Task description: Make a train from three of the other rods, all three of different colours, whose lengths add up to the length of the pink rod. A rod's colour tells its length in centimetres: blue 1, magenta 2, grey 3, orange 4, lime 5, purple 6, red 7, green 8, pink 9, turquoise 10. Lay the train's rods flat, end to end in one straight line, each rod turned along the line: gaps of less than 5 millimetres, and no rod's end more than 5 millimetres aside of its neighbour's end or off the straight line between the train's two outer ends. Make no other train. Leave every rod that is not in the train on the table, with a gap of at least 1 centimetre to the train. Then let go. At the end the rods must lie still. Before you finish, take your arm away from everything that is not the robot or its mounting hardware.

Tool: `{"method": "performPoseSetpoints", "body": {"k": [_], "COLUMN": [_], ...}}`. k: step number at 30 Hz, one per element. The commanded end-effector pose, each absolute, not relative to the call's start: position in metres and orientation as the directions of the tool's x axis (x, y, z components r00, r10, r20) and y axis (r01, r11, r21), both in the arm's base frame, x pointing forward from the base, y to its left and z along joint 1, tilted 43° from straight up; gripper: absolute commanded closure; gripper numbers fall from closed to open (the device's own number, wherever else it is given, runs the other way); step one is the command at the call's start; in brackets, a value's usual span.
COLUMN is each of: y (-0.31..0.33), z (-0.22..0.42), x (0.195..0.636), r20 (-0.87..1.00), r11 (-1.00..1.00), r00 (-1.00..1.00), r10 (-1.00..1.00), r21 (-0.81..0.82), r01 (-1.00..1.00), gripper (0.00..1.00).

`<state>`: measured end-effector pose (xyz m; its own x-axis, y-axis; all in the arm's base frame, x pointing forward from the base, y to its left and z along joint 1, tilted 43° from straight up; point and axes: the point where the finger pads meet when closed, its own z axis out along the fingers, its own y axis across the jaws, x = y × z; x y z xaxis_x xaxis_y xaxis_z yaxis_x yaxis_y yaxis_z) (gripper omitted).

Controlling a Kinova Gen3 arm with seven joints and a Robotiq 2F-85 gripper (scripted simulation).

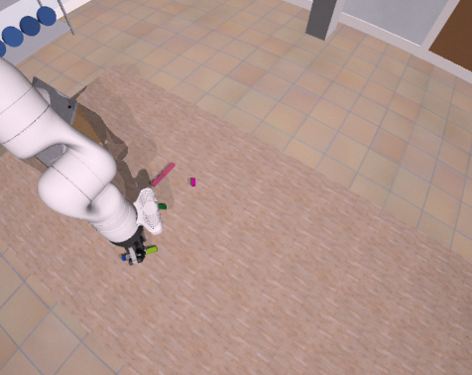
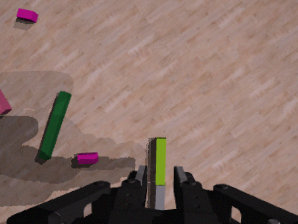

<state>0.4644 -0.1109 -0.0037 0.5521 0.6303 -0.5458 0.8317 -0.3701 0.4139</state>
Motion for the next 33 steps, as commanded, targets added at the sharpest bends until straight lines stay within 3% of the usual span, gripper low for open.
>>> {"method": "performPoseSetpoints", "body": {"k": [1,13,14,33], "y": [-0.092,-0.079,-0.079,-0.079], "z": [0.013,0.026,0.026,0.026], "x": [0.466,0.465,0.465,0.465], "r20": [-0.544,-0.543,-0.543,-0.543], "r11": [-0.357,-0.356,-0.356,-0.356], "r00": [0.542,0.541,0.541,0.541], "r10": [0.641,0.642,0.642,0.642], "r21": [0.413,0.414,0.414,0.414], "r01": [0.838,0.838,0.838,0.838], "gripper": [0.76,0.76,0.0,0.0]}}
